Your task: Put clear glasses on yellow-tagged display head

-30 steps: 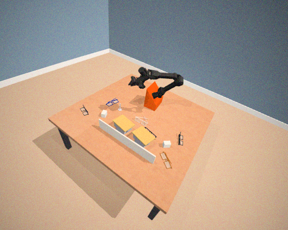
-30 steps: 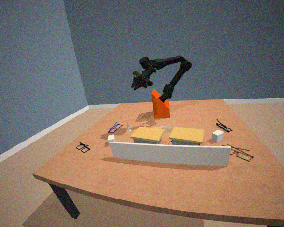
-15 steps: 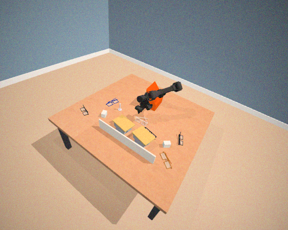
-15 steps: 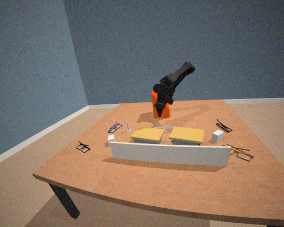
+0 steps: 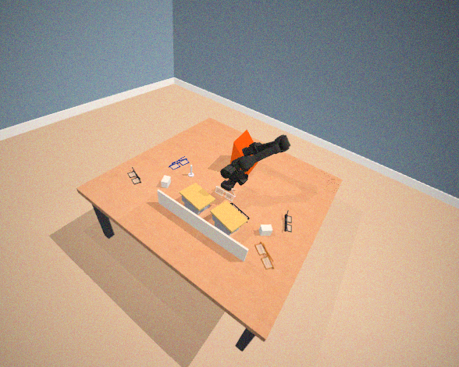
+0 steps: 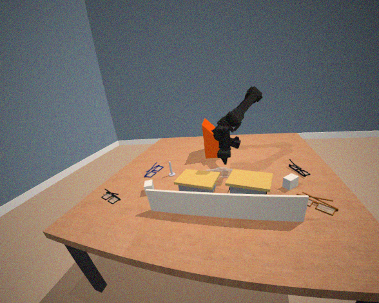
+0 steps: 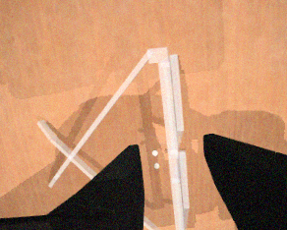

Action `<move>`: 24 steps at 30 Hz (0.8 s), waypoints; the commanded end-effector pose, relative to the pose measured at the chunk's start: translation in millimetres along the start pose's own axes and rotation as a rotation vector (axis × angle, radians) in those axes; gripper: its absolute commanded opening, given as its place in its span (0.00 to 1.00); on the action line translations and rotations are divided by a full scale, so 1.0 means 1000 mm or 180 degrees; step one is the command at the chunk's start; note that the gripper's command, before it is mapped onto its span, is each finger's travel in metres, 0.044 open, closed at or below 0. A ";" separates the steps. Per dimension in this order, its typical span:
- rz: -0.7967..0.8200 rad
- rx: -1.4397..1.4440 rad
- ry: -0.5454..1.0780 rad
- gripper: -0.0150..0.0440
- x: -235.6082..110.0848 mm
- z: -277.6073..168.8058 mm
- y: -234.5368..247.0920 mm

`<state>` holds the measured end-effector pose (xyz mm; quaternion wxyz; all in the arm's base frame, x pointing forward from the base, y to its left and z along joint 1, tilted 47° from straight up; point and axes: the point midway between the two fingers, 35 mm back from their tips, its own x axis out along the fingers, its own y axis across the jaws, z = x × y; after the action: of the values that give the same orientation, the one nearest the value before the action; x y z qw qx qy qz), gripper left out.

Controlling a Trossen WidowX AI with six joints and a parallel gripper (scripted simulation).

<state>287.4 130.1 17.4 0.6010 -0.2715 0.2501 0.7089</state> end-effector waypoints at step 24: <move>0.0008 0.0004 -0.0011 0.46 0.029 0.001 -0.005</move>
<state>292.2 147.8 3.9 0.6022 -0.2746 0.2466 0.7080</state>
